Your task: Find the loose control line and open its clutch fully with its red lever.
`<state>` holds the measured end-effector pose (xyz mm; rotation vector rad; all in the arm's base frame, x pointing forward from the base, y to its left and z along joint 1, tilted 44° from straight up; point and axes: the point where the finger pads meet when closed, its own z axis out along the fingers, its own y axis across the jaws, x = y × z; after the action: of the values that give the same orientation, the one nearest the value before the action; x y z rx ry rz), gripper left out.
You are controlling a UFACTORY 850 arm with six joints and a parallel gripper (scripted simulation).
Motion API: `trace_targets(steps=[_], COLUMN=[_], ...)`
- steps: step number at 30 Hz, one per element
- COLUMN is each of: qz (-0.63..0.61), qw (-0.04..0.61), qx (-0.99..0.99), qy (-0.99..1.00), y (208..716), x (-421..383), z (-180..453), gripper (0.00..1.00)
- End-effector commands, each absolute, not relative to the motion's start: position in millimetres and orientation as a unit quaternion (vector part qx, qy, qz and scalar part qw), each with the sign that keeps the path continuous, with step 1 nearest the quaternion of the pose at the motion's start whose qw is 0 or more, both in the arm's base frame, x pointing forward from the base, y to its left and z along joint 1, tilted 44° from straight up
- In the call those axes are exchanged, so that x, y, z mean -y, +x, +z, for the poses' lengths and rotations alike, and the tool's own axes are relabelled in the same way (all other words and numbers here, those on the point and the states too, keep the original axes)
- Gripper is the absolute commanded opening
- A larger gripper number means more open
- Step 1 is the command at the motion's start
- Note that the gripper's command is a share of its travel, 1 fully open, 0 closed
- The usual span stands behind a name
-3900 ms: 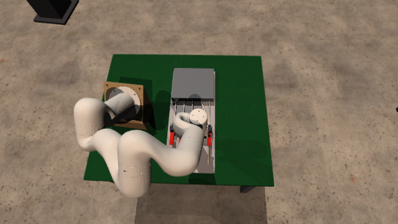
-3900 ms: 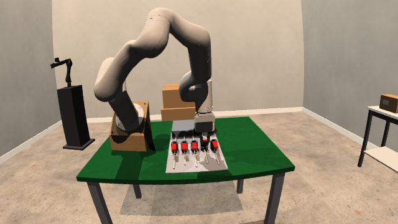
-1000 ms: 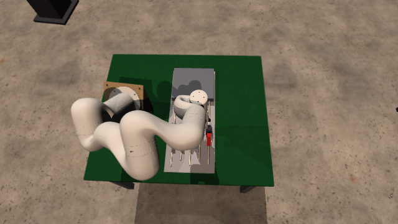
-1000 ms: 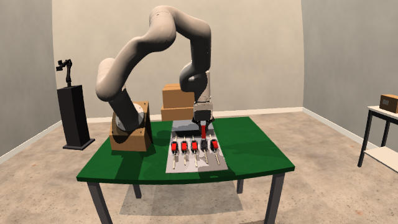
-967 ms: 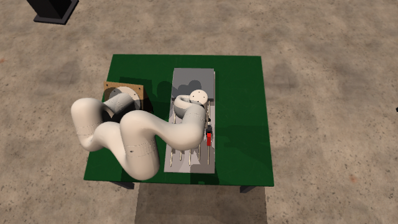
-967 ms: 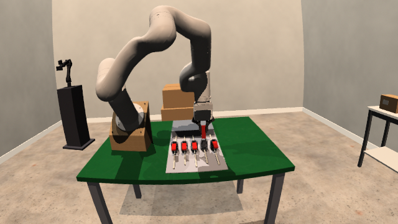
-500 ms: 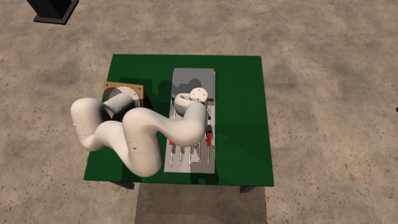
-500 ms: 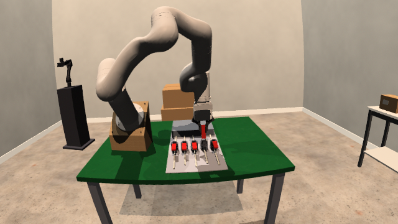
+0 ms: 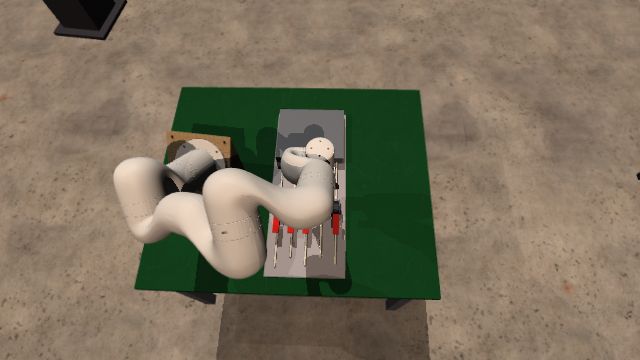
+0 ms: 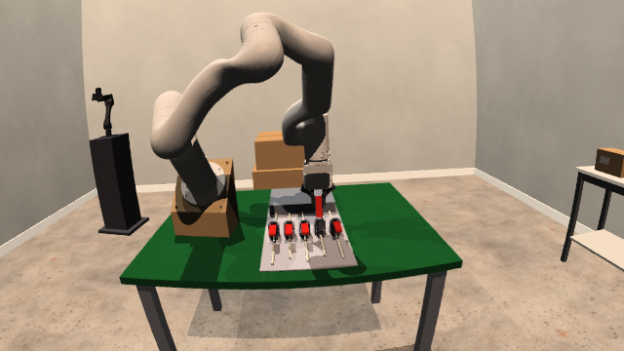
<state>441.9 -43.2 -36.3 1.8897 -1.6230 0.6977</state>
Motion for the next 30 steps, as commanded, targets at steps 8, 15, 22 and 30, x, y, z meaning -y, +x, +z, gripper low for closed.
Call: trace_targets(steps=[8, 15, 22, 30], qz=[0.259, 0.259, 0.259, 0.259], qw=[0.274, 0.274, 0.274, 0.274], qx=[0.604, 0.604, 0.604, 0.604], qy=[0.703, 0.703, 0.703, 0.703], y=[441, 440, 440, 439], x=[40, 40, 40, 40], z=[-48, -55, -60, -70], gripper=[0.00, 0.00, 0.00, 0.00])
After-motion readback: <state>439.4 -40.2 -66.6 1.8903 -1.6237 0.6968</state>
